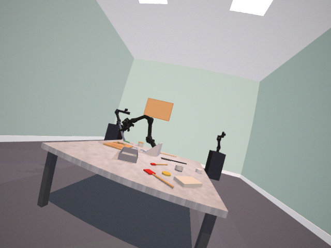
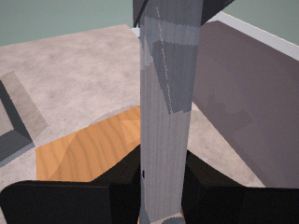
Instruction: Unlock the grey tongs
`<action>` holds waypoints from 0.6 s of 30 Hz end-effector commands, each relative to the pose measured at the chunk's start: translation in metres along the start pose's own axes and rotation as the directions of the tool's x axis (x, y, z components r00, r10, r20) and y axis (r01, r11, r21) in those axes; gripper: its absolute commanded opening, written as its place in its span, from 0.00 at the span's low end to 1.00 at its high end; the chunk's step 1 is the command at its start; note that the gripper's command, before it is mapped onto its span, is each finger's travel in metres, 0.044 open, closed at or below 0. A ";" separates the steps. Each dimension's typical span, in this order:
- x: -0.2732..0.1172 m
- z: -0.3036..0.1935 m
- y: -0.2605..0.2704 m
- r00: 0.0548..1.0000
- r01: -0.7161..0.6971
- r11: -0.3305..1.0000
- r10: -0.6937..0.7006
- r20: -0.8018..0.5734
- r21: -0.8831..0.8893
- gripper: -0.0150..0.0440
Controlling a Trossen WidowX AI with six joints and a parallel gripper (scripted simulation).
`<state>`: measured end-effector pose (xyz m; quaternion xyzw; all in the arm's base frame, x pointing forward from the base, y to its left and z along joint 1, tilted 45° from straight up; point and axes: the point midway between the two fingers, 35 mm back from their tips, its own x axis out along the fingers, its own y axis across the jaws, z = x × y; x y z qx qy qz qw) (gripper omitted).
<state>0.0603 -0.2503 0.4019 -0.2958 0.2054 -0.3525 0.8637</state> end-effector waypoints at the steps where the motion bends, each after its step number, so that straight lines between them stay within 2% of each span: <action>1: 0.000 0.002 0.000 1.000 -0.002 1.000 0.002 0.009 -0.011 0.00; 13: 0.000 0.002 0.000 1.000 -0.002 1.000 0.002 0.009 -0.011 0.00; 18: 0.006 -0.003 -0.003 0.999 0.001 1.000 0.000 -0.036 0.016 0.00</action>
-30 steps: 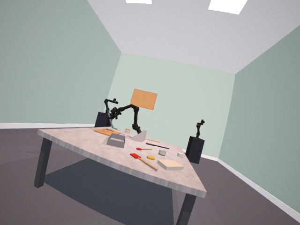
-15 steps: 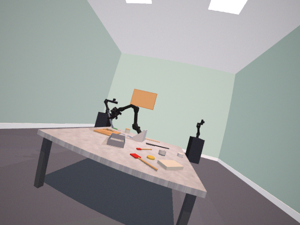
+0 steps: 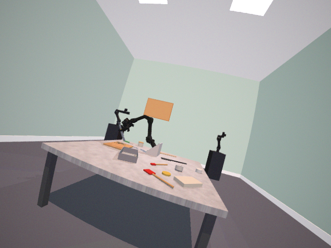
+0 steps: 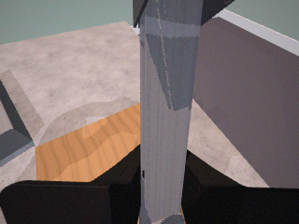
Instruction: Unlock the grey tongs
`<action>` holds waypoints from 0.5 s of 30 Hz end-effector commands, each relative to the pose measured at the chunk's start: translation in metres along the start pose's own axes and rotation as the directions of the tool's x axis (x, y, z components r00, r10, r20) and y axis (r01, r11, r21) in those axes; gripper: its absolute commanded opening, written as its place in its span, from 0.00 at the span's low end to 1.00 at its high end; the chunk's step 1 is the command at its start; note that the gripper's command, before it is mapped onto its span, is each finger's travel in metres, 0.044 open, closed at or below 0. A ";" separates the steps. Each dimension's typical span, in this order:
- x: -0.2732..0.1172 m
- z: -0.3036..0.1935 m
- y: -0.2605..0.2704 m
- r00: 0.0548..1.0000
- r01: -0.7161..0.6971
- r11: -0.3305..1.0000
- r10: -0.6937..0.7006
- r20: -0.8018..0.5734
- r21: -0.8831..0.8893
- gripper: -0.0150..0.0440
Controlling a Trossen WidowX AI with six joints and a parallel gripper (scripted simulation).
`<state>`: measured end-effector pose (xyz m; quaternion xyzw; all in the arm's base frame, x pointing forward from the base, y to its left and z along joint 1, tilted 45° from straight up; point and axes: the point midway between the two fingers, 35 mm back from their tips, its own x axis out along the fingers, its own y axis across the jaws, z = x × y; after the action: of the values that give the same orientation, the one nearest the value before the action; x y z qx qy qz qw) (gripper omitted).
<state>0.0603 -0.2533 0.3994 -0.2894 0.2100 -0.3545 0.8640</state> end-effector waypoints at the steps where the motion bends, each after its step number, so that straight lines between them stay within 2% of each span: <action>1: 0.005 -0.001 -0.004 0.999 0.004 1.000 -0.003 -0.041 0.018 0.00; 15: 0.037 -0.027 -0.012 0.947 0.019 0.993 0.020 -0.321 0.118 0.00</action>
<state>0.0619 -0.2923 0.3785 -0.1897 0.3047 -0.3975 0.8445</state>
